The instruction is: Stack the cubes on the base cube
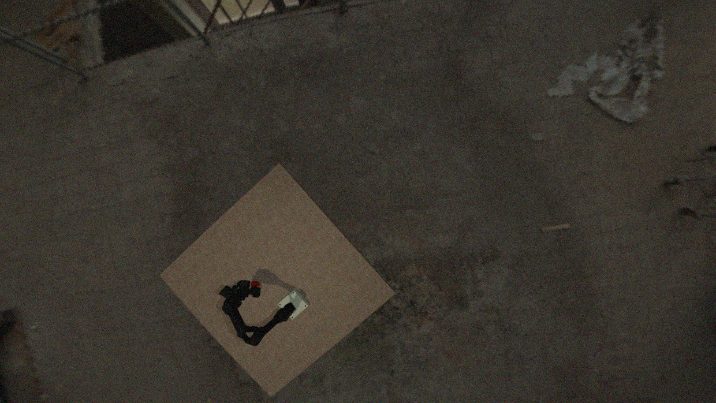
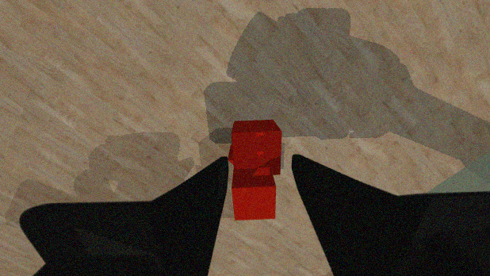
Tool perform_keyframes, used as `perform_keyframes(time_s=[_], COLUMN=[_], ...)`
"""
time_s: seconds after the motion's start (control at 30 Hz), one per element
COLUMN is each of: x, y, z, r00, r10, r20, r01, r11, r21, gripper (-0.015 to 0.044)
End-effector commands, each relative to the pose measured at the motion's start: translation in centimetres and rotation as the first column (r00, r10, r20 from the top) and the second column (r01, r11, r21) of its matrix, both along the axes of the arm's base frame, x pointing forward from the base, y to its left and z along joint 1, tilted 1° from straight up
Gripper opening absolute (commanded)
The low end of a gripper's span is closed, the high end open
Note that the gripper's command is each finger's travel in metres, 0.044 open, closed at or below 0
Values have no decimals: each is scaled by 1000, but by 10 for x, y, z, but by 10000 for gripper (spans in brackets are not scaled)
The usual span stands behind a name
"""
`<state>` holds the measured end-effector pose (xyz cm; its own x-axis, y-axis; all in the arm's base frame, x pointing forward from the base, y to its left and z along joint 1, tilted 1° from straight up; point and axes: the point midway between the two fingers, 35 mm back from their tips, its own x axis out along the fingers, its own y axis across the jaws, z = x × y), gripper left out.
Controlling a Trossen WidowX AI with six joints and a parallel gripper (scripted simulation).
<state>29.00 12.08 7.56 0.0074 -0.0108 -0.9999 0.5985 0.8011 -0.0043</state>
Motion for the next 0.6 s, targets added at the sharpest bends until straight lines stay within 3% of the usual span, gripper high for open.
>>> perform_keyframes(time_s=[0.0, 0.57], x=[1, 1], y=[1, 1], z=[8, 24], r00=[1000, 1000], r10=[0, 0], r20=[11, 11], r01=[0, 0], r11=[1000, 1000], r21=[5, 5], gripper=[205, 205])
